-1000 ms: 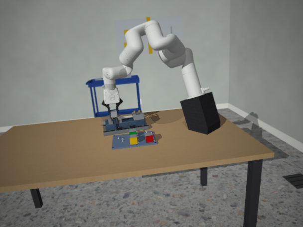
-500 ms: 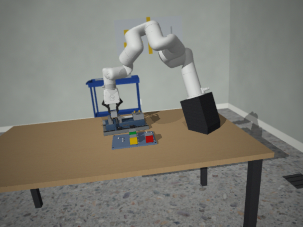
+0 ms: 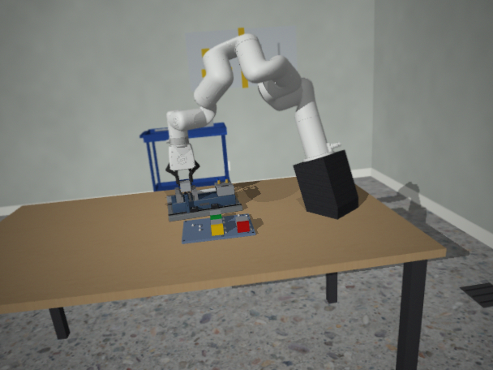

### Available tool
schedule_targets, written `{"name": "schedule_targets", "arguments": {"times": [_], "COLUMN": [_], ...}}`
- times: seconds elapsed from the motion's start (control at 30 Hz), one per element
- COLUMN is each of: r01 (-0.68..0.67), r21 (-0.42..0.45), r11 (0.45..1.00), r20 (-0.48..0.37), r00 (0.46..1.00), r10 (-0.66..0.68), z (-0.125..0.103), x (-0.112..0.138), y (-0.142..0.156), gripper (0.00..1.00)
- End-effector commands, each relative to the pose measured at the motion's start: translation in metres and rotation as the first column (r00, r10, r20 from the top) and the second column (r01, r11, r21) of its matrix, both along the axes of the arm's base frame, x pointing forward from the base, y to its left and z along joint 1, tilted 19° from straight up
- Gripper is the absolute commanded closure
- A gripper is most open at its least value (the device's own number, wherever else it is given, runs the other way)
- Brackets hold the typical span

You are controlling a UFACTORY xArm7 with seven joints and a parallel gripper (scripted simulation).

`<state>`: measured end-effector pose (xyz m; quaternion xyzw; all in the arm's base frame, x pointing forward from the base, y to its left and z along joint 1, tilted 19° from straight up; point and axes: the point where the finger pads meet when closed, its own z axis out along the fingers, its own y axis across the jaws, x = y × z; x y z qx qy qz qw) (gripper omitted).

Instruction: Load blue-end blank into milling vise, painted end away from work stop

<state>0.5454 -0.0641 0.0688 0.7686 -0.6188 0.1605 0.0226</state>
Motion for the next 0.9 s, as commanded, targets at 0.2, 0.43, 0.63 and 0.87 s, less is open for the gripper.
{"name": "schedule_targets", "arguments": {"times": [0.2, 0.43, 0.63, 0.87], "r01": [-0.001, -0.001, -0.001, -0.001], "r21": [0.000, 0.000, 0.000, 0.000], "r11": [1.000, 1.000, 1.000, 1.000], "r20": [0.004, 0.004, 0.004, 0.004], "r00": [1.000, 1.000, 1.000, 1.000], "r10": [0.001, 0.001, 0.001, 0.001], "z": [0.0016, 0.0006, 0.0006, -0.0002], "x": [0.0013, 0.0015, 0.0015, 0.0017], "y": [0.0000, -0.0002, -0.0002, -0.0004], "gripper": [1.00, 1.00, 1.00, 1.00]}}
